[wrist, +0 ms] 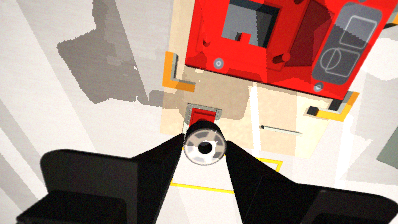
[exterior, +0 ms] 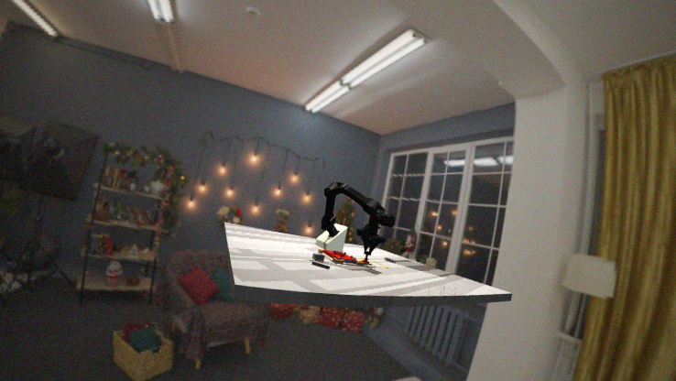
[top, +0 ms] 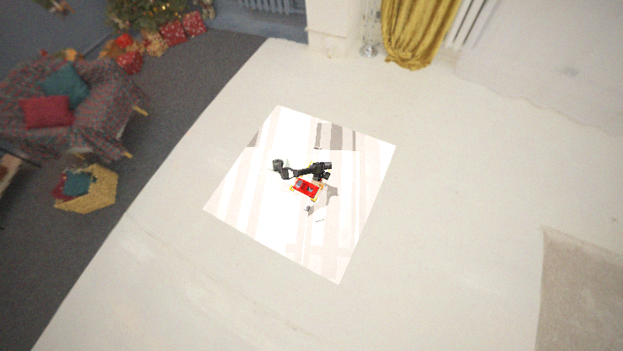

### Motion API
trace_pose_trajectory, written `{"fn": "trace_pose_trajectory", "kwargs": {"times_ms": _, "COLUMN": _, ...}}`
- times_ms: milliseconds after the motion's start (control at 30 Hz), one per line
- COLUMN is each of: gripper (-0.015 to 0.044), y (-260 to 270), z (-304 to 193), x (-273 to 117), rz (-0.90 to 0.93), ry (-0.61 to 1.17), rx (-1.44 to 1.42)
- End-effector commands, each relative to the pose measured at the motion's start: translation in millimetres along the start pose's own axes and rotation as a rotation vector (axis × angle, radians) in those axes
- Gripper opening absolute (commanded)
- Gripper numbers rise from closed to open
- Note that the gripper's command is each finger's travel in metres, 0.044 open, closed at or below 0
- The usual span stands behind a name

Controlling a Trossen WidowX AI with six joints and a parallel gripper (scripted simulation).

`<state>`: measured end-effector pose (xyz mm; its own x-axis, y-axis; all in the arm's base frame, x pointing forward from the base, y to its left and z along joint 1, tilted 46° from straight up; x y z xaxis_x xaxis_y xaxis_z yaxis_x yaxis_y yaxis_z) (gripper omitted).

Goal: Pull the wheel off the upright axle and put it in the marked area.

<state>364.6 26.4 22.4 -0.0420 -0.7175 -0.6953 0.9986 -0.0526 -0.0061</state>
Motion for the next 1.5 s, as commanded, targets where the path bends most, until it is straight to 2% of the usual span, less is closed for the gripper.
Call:
{"fn": "trace_pose_trajectory", "kwargs": {"times_ms": 0, "gripper": 0.0000, "y": 1, "z": 0, "x": -8, "rz": 0.015, "ry": 0.008, "rx": 0.007}}
{"fn": "trace_pose_trajectory", "kwargs": {"times_ms": 533, "gripper": 0.0000, "y": 1, "z": 0, "x": -14, "rz": 0.015, "ry": 0.007, "rx": 0.005}}
{"fn": "trace_pose_trajectory", "kwargs": {"times_ms": 933, "gripper": 0.0000, "y": -4, "z": -1, "x": -48, "rz": 0.015, "ry": 0.009, "rx": 0.004}}
{"fn": "trace_pose_trajectory", "kwargs": {"times_ms": 967, "gripper": 0.0000, "y": -5, "z": -3, "x": -39, "rz": 0.008, "ry": 0.000, "rx": -0.010}}
{"fn": "trace_pose_trajectory", "kwargs": {"times_ms": 1467, "gripper": 0.0000, "y": -43, "z": -85, "x": -48, "rz": 0.014, "ry": 0.016, "rx": 0.000}}
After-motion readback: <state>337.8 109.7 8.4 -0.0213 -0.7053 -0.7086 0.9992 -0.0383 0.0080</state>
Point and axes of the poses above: the point midway between the two fingers, 35 mm back from their tips, its own x axis out along the fingers, its own y axis across the jaws, z = x × y, the point moved 5 cm from there along -x, back along the fingers, and after that the axes turned 4 degrees about -x, right-handed, at the moved point
